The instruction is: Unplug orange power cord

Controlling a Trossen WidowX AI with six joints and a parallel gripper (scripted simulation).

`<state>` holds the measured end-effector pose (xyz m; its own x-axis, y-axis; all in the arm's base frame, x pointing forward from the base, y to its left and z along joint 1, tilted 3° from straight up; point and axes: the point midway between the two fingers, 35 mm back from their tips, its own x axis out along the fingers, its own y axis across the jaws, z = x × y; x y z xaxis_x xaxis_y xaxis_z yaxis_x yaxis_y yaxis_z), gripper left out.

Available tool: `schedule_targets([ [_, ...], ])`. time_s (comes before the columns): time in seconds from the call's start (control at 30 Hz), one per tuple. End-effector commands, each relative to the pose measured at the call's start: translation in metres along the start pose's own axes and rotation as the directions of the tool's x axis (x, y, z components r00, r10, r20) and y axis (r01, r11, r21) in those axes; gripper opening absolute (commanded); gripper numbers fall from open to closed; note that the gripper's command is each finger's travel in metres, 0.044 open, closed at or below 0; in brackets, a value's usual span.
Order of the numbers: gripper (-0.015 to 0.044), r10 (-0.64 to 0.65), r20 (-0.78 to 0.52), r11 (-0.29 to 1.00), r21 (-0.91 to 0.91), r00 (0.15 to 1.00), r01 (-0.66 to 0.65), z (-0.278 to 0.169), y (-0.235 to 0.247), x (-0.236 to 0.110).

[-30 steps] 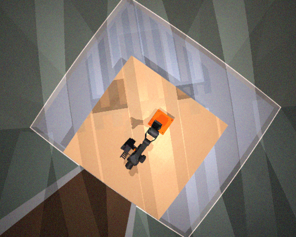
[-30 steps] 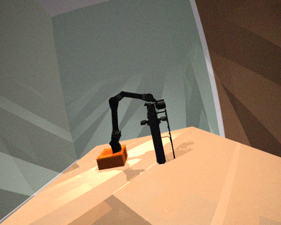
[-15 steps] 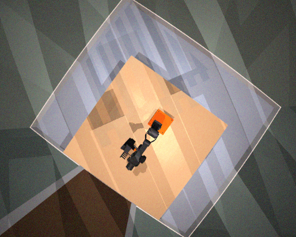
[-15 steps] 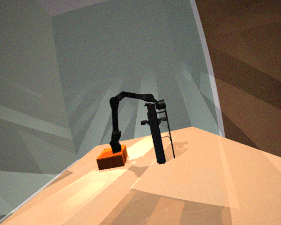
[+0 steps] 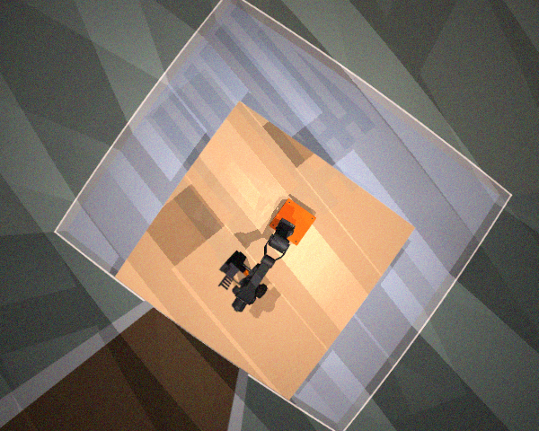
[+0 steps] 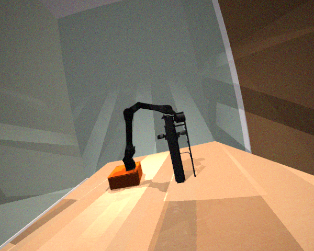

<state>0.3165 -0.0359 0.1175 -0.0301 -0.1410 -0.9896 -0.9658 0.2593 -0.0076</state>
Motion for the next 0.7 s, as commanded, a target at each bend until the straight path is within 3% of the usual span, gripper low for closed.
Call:
schedule_targets([
  [0.0,0.0,-0.001,0.102,0.998,-0.056,0.995,0.007,0.044,0.004,-0.008],
  [0.23,0.0,-0.001,0.103,0.998,-0.056,0.995,0.007,0.055,0.008,-0.01],
  [0.67,0.0341,-0.002,0.1,0.998,-0.057,0.995,0.008,0.039,0.008,-0.006],
])
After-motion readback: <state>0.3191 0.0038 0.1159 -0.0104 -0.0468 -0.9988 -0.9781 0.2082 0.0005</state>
